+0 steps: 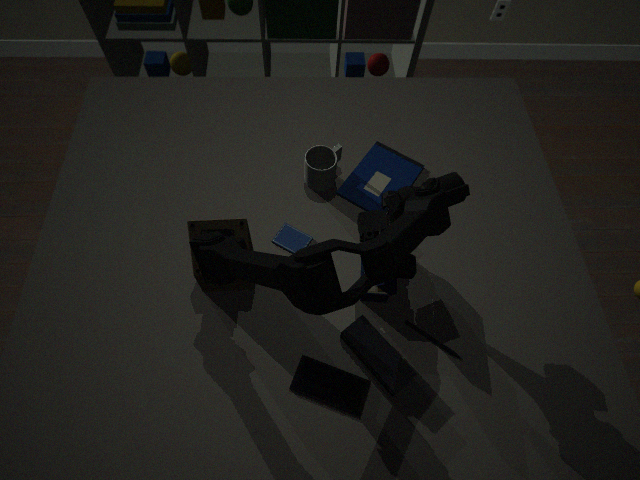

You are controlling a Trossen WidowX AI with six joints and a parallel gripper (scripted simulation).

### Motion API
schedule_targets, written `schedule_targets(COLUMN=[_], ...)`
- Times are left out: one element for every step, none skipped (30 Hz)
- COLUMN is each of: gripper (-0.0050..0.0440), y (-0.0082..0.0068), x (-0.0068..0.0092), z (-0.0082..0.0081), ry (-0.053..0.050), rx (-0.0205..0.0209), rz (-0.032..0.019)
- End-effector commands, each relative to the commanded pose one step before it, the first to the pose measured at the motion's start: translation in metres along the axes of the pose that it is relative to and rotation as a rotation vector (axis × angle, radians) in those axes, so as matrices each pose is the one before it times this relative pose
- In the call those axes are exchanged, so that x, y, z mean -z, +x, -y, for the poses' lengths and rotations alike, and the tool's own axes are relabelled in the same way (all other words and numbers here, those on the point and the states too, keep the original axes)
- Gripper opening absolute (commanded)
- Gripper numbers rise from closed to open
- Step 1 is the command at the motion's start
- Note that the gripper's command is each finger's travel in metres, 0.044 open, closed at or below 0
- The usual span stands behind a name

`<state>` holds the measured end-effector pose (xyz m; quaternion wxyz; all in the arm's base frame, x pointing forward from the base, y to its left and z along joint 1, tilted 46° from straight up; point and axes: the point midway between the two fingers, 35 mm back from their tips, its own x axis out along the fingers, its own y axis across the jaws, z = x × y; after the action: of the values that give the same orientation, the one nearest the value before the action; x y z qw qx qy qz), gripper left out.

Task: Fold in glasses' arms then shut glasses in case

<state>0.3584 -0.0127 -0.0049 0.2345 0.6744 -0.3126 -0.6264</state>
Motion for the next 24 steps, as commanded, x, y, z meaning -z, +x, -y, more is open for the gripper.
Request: schedule_targets(gripper=[0.0000, 0.0000, 0.0000, 0.0000, 0.0000, 0.0000, 0.0000, 0.0000, 0.0000, 0.0000, 0.0000, 0.0000, 0.0000, 0.0000, 0.0000, 0.0000, 0.0000, 0.0000, 0.0000, 0.0000, 0.0000, 0.0000, 0.0000, 0.0000], y=[0.00329, -0.00024, -0.00012, 0.00003, 0.00014, 0.00025, 0.00035, 0.00044, 0.00051, 0.00057, 0.00066, 0.00081, 0.00080, 0.00091, 0.00000, 0.00000, -0.00335, -0.00584, -0.00871, -0.01219, -0.01313, -0.01482, -0.01716, -0.01262], x=[-0.00657, -0.00013, -0.00039, -0.00044, -0.00058, -0.00073, -0.00086, -0.00095, -0.00100, -0.00101, -0.00107, -0.00121, -0.00109, -0.00111, 0.00000, 0.00000, -0.00006, -0.00018, -0.00046, -0.00101, -0.00157, -0.00234, -0.00024, -0.00219], z=[-0.00157, -0.00001, 0.00000, 0.00000, 0.00000, 0.00000, 0.00000, 0.00000, 0.00000, 0.00000, 0.00000, 0.00000, 0.00000, 0.00000, 0.00000, 0.00000, 0.00037, 0.00059, 0.00076, 0.00082, 0.00054, 0.00018, 0.00213, 0.00008], ry=[0.0010, 0.0000, 0.0000, 0.0000, 0.0000, 0.0000, 0.0000, 0.0000, 0.0000, 0.0000, 0.0000, 0.0000, 0.0000, 0.0000, 0.0000, 0.0000, -0.0001, -0.0002, -0.0003, -0.0003, -0.0002, -0.0001, 0.0150, 0.0036], rx=[-0.00036, 0.00000, 0.00000, 0.00000, 0.00000, 0.00000, 0.00000, 0.00000, 0.00000, 0.00000, 0.00000, 0.00000, 0.00000, 0.00000, 0.00000, 0.00000, 0.00076, 0.00120, 0.00149, 0.00152, 0.00089, 0.00010, 0.00960, 0.00151], rz=[0.00820, 0.00000, 0.00000, 0.00000, 0.00000, 0.00000, 0.00000, 0.00000, 0.00000, 0.00000, 0.00000, 0.00000, 0.00000, 0.00000, 0.00000, 0.00000, -0.00008, -0.00010, -0.00009, -0.00003, 0.00006, 0.00013, -0.01313, -0.00272])
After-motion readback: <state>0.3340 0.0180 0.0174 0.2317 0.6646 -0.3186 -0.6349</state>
